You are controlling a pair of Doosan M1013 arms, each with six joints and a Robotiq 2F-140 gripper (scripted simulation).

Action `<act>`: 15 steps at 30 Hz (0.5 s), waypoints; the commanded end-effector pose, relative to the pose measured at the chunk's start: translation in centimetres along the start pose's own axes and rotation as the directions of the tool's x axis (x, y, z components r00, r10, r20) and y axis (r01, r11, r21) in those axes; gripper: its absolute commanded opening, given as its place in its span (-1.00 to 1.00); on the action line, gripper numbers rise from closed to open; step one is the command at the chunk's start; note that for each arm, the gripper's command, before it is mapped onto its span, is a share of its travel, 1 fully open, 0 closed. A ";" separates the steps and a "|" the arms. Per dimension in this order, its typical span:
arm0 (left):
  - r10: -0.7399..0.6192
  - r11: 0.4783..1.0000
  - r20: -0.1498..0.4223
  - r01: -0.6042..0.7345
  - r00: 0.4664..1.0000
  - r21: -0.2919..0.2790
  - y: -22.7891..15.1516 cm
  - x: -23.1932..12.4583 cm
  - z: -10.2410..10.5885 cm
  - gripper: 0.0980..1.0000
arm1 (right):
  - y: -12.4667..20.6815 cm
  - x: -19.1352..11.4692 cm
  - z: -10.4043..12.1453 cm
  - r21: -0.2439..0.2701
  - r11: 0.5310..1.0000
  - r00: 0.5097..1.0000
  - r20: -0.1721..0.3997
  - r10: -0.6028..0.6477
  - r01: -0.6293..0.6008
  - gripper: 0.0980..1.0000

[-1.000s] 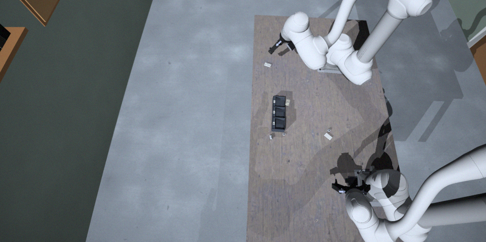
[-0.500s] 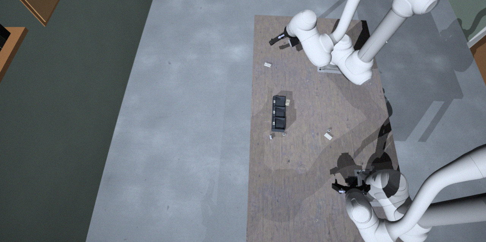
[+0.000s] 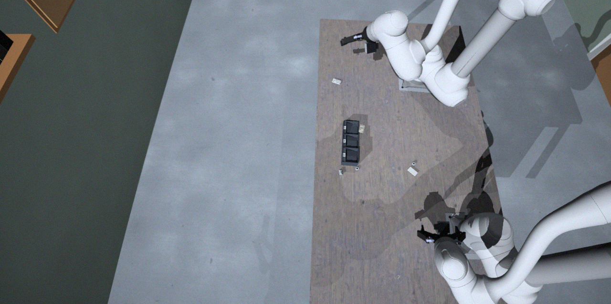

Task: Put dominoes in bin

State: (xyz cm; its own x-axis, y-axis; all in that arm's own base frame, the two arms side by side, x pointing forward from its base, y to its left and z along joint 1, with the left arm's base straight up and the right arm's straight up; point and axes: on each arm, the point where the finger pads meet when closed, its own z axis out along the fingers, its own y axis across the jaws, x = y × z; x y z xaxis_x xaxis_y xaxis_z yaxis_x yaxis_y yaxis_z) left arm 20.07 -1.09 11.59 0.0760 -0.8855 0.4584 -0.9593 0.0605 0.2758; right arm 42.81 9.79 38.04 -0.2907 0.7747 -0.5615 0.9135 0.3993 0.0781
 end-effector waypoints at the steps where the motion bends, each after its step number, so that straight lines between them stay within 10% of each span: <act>1: 0.000 1.000 0.000 0.000 1.000 0.000 0.0 0.0 0.0 1.00 | -0.8 -1.1 0.1 -0.020 0.997 0.997 0.028 0.076 -0.076 1.00; 15: 0.000 1.000 0.000 0.000 1.000 0.000 0.0 0.0 0.0 1.00 | -2.8 -3.8 0.5 -0.087 0.953 0.952 0.079 0.296 -0.290 1.00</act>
State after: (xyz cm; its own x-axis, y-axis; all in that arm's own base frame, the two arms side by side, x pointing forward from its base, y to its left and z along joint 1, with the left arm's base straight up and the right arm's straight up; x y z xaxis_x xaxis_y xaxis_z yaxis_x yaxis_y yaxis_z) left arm 20.07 -1.09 11.59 0.0760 -0.8855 0.4584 -0.9593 0.0605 0.2758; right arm 41.69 6.16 39.33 -0.0267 0.8162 -0.5771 0.9355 0.2239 0.2734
